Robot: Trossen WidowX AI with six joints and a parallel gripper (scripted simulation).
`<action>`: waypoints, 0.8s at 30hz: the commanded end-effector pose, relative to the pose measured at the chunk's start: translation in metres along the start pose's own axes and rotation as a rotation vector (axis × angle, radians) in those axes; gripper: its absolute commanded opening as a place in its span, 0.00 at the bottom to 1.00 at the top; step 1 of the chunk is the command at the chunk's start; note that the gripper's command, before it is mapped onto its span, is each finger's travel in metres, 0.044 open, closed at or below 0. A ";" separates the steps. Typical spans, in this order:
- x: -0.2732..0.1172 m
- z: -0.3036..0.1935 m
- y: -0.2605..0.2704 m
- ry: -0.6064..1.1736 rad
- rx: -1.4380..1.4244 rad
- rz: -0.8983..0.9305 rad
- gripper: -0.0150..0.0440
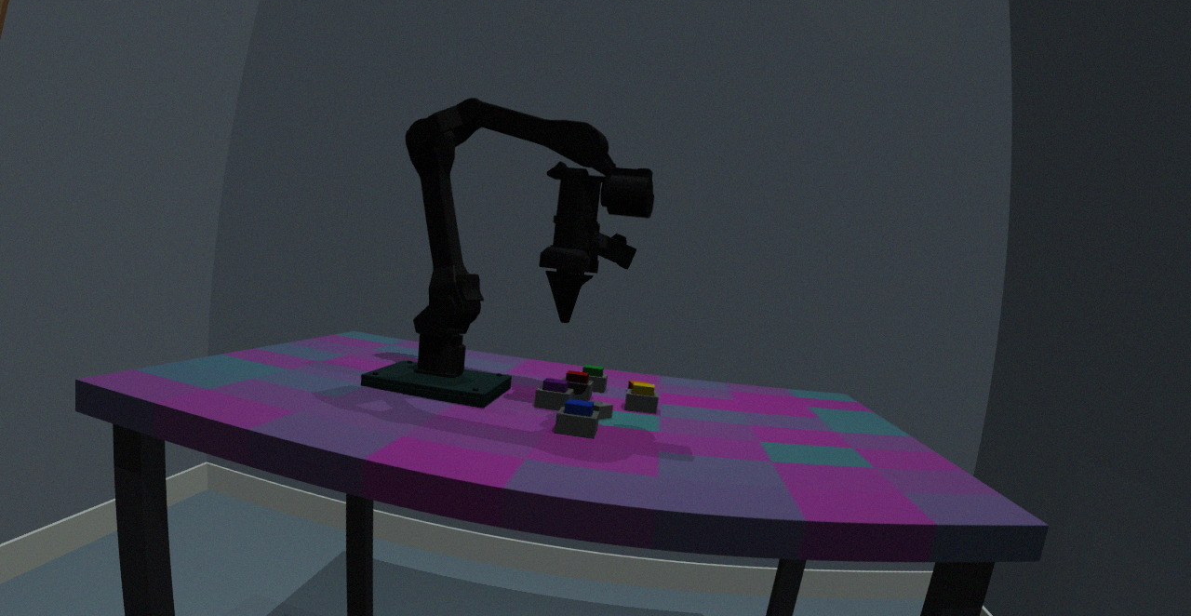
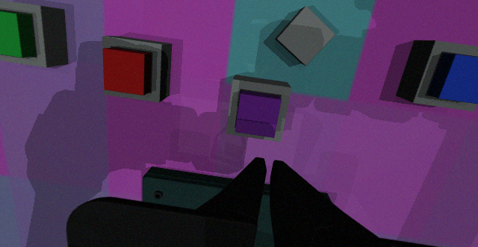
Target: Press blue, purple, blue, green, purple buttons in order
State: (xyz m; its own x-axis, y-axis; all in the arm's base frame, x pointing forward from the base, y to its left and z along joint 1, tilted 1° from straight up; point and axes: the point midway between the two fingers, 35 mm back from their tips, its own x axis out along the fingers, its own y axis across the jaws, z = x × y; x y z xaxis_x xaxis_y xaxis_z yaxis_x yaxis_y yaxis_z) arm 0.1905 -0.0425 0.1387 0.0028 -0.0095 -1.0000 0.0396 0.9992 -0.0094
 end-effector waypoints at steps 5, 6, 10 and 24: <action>0.058 -0.003 0.003 0.005 0.005 0.003 0.29; 0.058 -0.003 0.003 0.005 0.005 0.003 0.29; 0.060 -0.003 0.003 0.005 0.005 0.003 0.29; 0.082 -0.003 0.003 0.005 0.005 0.003 0.29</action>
State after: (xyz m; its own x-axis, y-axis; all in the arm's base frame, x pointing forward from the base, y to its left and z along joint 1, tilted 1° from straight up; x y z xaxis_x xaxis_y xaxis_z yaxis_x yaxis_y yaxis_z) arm 0.1888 -0.0409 0.0627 0.0012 -0.0092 -1.0000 0.0390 0.9992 -0.0092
